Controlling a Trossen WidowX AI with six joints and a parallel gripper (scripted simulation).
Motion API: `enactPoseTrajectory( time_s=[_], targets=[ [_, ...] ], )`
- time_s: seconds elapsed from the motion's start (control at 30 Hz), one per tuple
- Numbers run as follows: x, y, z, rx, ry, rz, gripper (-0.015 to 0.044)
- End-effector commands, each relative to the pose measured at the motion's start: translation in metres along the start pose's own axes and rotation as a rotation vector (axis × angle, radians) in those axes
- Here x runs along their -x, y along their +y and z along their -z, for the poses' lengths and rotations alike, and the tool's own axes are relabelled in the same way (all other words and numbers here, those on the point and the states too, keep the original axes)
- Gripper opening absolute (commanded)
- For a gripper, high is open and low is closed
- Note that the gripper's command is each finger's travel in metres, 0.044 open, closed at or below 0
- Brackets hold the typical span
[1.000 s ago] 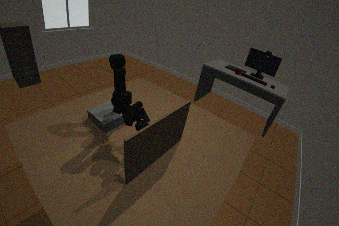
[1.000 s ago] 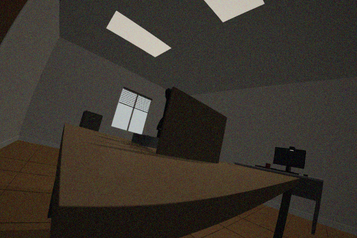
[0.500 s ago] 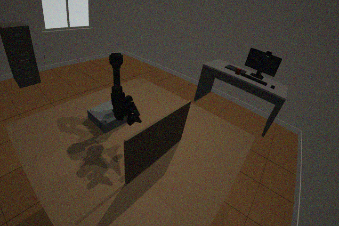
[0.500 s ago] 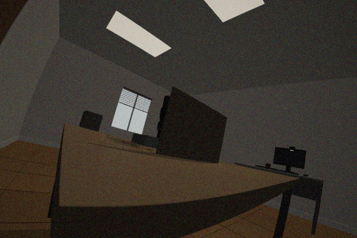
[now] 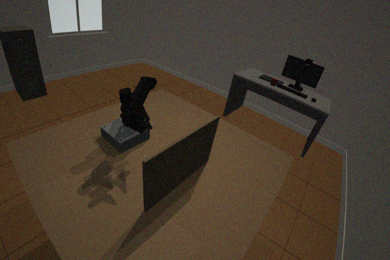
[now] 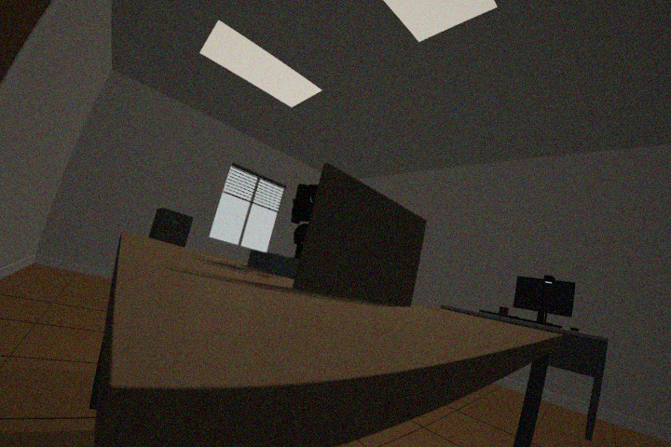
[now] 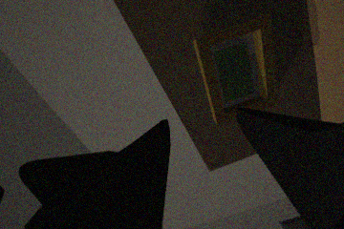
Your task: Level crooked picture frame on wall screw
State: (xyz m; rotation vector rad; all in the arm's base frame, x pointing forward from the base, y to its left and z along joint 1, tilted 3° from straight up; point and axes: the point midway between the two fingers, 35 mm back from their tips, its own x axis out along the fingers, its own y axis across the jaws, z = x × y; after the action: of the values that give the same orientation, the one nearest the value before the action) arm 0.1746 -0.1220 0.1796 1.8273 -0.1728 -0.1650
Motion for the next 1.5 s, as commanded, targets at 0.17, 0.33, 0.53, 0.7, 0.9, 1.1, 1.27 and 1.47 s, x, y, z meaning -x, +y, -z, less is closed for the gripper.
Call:
enactPoseTrajectory(
  time_s=[0.17, 0.33, 0.53, 0.7, 0.9, 1.1, 1.27, 1.47],
  targets=[
    [0.0168, -0.0064, 0.0093, -0.012, 0.001, -0.003, 0.026],
    [0.0215, -0.0102, 0.0131, -0.024, 0.007, -0.003, 0.026],
    [0.0215, -0.0102, 0.0131, -0.024, 0.007, -0.003, 0.026],
    [0.0215, -0.0102, 0.0131, -0.024, 0.007, -0.003, 0.026],
    [0.0215, -0.0102, 0.0131, -0.024, 0.007, -0.003, 0.026],
    [0.0215, -0.0102, 0.0131, -0.024, 0.007, -0.003, 0.026],
    [0.0215, -0.0102, 0.0131, -0.024, 0.007, -0.003, 0.026],
    [0.0215, -0.0102, 0.0131, -0.024, 0.007, -0.003, 0.026]
  ],
)
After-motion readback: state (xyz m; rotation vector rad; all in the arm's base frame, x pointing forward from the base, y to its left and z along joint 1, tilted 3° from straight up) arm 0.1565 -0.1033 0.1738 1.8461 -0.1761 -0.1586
